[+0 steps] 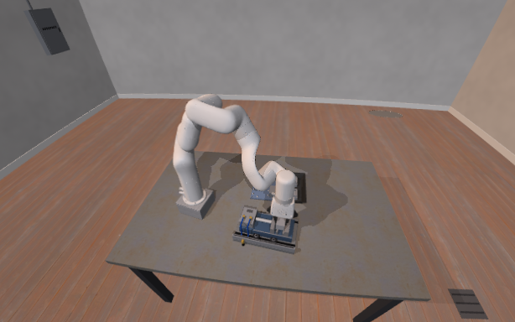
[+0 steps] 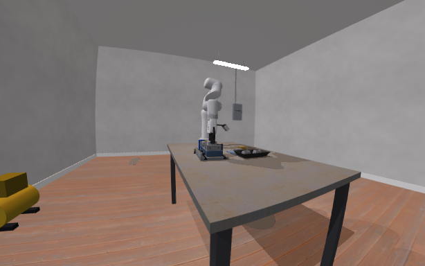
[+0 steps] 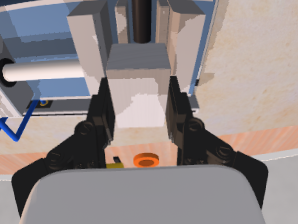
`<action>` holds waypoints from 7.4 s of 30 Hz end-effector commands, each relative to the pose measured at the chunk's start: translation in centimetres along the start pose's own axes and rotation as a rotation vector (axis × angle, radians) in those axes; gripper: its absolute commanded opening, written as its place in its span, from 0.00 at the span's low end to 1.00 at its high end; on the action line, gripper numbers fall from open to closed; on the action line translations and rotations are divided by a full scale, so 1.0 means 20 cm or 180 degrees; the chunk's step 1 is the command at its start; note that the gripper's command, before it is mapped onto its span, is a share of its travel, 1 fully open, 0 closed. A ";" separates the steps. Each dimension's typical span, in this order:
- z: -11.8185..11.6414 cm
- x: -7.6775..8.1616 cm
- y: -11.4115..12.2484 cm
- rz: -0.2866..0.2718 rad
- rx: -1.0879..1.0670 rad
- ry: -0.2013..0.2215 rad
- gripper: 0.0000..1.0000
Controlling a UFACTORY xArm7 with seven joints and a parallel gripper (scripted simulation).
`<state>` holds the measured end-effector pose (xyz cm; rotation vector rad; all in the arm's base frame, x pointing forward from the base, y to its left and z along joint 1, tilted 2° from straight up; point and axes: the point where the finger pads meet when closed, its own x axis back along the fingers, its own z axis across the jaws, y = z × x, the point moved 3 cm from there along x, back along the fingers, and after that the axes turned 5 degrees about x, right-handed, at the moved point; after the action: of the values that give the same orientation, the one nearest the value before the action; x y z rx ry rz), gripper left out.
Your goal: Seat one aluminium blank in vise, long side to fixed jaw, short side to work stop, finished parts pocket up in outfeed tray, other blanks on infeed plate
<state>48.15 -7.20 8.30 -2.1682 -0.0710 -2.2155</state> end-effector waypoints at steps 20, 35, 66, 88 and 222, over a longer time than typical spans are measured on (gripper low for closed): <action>0.01 0.01 0.00 -0.0001 -0.0001 0.0014 0.00; 0.01 0.01 0.00 -0.0001 -0.0001 0.0014 0.00; 0.02 0.01 -0.02 -0.0001 -0.0001 0.0014 0.00; 0.02 0.01 -0.02 -0.0001 -0.0001 0.0014 0.00; 0.02 0.38 -0.03 -0.0001 -0.0001 0.0014 0.00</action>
<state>48.21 -6.63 15.81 -2.1682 -0.0710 -2.2158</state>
